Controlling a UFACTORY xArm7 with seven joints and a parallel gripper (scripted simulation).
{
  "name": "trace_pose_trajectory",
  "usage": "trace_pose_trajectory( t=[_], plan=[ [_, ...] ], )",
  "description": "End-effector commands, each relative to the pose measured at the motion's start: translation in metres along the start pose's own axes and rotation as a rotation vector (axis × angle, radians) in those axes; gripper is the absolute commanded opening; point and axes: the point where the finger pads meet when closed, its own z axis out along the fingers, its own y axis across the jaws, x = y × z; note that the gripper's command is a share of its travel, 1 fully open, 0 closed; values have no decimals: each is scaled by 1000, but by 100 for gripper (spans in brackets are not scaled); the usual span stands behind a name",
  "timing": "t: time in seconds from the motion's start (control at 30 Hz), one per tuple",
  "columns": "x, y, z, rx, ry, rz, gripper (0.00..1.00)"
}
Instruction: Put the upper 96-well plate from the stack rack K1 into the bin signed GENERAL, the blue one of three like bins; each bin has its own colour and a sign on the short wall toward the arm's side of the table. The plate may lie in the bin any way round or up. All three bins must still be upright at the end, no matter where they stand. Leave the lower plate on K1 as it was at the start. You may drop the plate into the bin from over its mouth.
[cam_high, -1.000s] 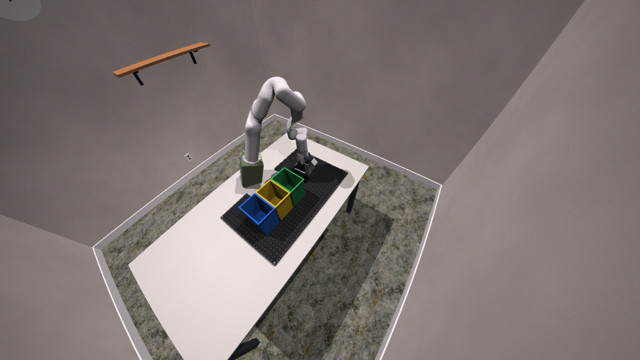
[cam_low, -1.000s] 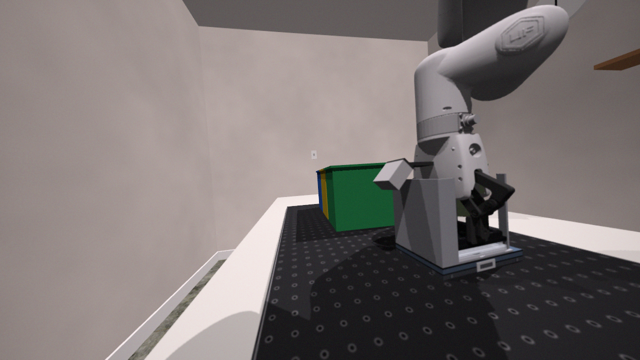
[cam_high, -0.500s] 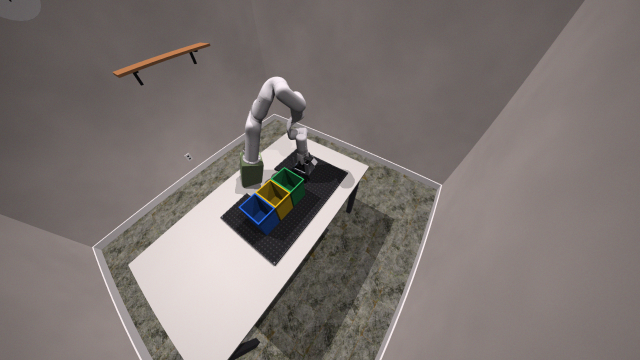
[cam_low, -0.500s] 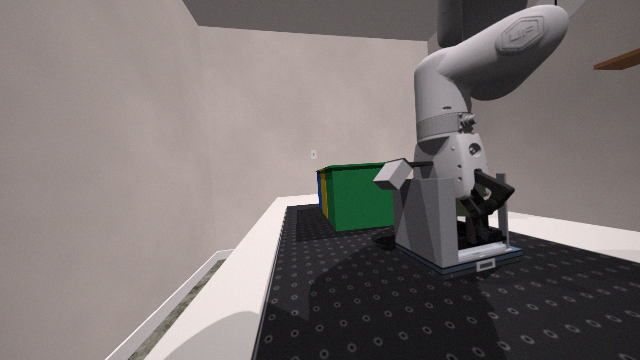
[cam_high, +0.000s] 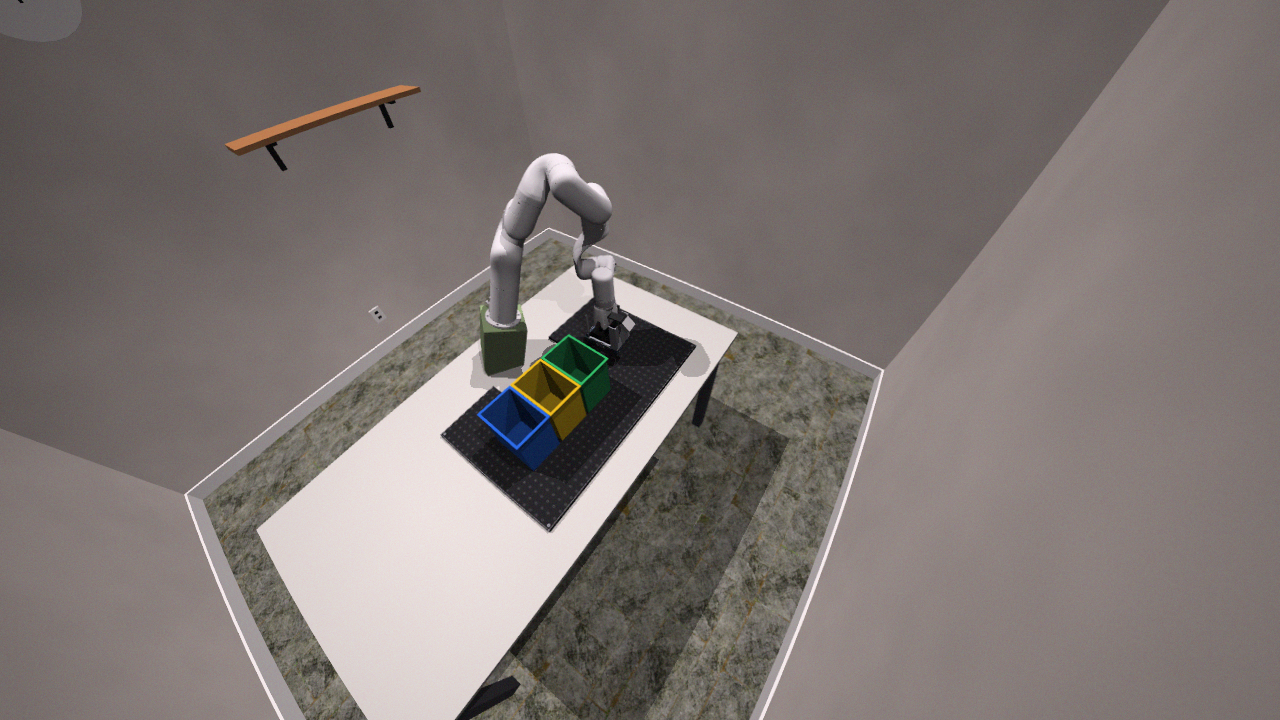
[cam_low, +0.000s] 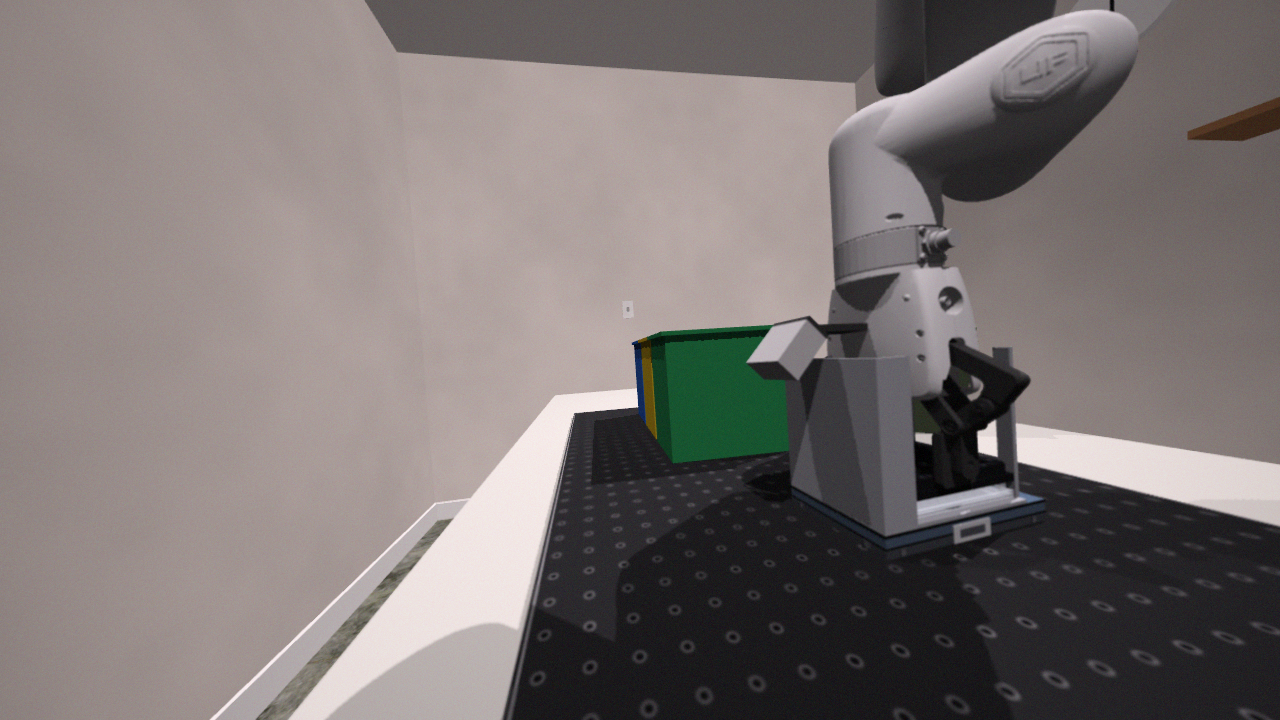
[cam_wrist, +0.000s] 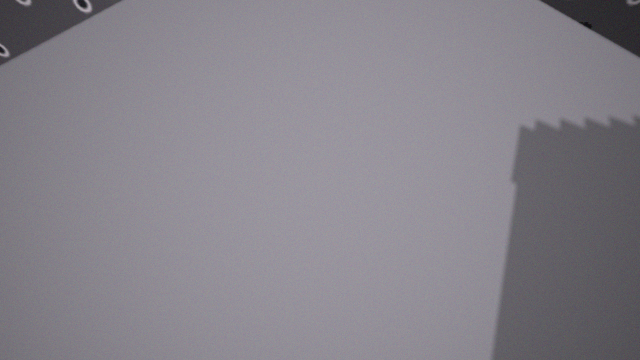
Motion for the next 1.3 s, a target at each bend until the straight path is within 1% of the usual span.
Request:
trace_pose_trajectory(
  t=[0.0,1.27],
  plan=[
    [1,-1,-1,1,3,0,0],
    [1,-1,-21,1,3,0,0]
  ],
)
